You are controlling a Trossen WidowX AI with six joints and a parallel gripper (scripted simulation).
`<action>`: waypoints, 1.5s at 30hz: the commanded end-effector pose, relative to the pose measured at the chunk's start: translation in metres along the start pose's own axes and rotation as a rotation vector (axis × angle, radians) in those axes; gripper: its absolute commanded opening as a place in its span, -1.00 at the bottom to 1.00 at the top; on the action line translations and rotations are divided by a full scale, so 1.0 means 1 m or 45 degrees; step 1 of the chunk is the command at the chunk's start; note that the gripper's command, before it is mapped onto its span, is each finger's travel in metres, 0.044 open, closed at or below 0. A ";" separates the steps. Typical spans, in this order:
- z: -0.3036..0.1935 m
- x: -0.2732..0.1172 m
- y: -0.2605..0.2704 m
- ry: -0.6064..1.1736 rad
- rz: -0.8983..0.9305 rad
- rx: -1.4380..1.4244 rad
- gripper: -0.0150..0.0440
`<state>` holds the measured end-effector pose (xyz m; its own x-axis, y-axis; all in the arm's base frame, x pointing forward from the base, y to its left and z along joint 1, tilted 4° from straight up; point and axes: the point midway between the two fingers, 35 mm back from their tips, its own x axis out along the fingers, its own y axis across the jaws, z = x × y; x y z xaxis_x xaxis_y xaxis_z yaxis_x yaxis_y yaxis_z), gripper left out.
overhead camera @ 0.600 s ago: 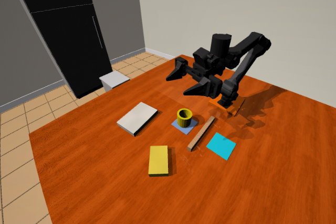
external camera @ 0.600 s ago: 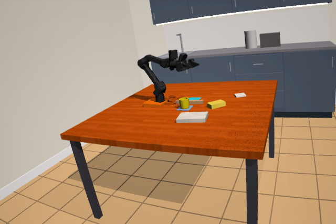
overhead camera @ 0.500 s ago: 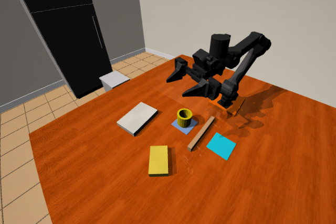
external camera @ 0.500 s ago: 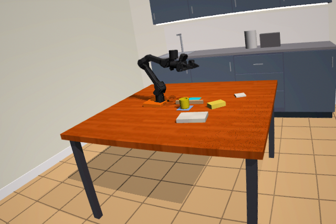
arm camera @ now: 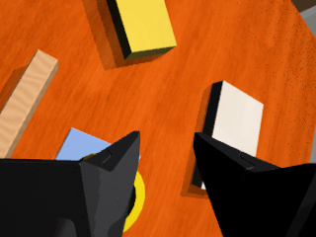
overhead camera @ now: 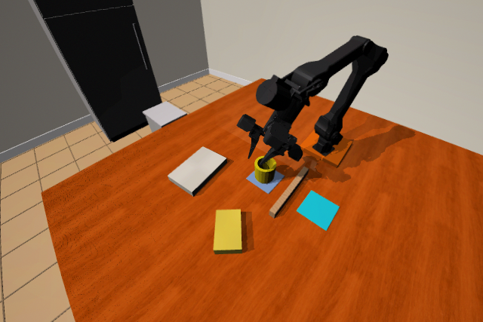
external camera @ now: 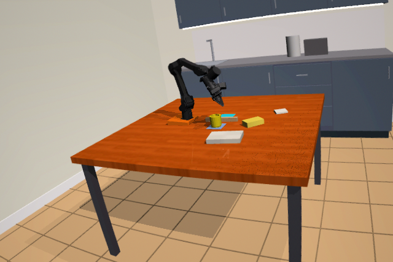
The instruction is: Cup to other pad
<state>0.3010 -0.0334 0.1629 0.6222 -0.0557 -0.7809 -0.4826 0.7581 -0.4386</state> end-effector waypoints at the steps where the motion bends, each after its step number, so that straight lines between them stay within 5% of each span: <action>1: -0.056 -0.012 0.043 0.353 0.681 -0.580 0.07; 45: -0.078 0.025 0.061 0.354 0.681 -0.580 0.07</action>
<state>0.2407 -0.0409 0.0903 0.0947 0.0291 -0.9951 -0.9187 0.3876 -0.0761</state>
